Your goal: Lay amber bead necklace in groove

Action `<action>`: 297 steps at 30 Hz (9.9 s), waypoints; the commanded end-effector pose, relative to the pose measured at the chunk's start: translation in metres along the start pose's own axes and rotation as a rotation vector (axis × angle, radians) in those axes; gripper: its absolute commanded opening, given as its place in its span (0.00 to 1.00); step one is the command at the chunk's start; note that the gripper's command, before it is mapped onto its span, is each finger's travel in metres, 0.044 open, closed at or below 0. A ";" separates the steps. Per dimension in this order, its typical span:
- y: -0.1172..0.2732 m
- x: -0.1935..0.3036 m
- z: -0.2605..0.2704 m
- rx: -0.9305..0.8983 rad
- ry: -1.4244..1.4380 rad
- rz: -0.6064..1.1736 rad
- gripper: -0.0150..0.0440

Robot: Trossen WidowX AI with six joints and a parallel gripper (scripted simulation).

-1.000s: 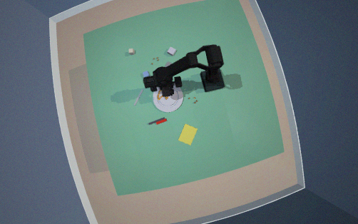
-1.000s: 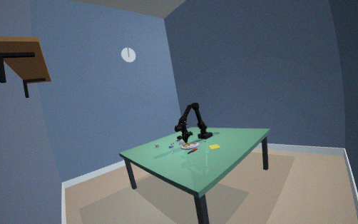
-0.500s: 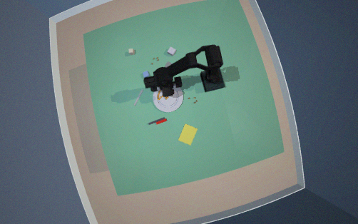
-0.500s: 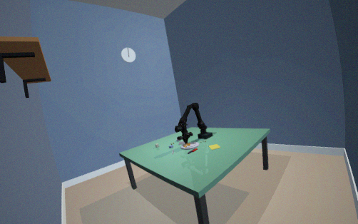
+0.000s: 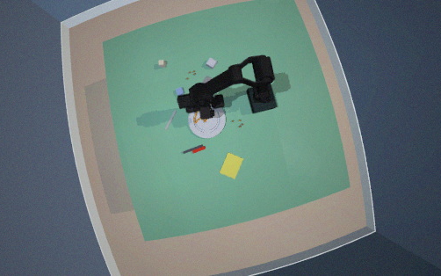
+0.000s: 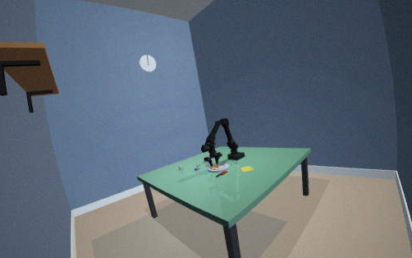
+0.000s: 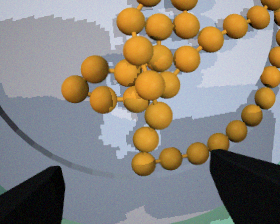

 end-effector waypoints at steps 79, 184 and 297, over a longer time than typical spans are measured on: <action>0.006 -0.064 -0.048 -0.002 -0.985 -0.001 0.46; 0.006 -0.101 -0.056 -0.007 -0.987 -0.001 1.00; -0.001 -0.014 -0.019 -0.005 -2.930 0.003 0.25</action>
Point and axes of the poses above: the point midway between the two fingers, 35 mm back from their tips, its own y axis back along the fingers, its own z axis across the jaws, x = y × z, the point moved 2 cm from there along y, back along the fingers, and after that the axes turned 6 degrees about -y, right-handed, at the moved point
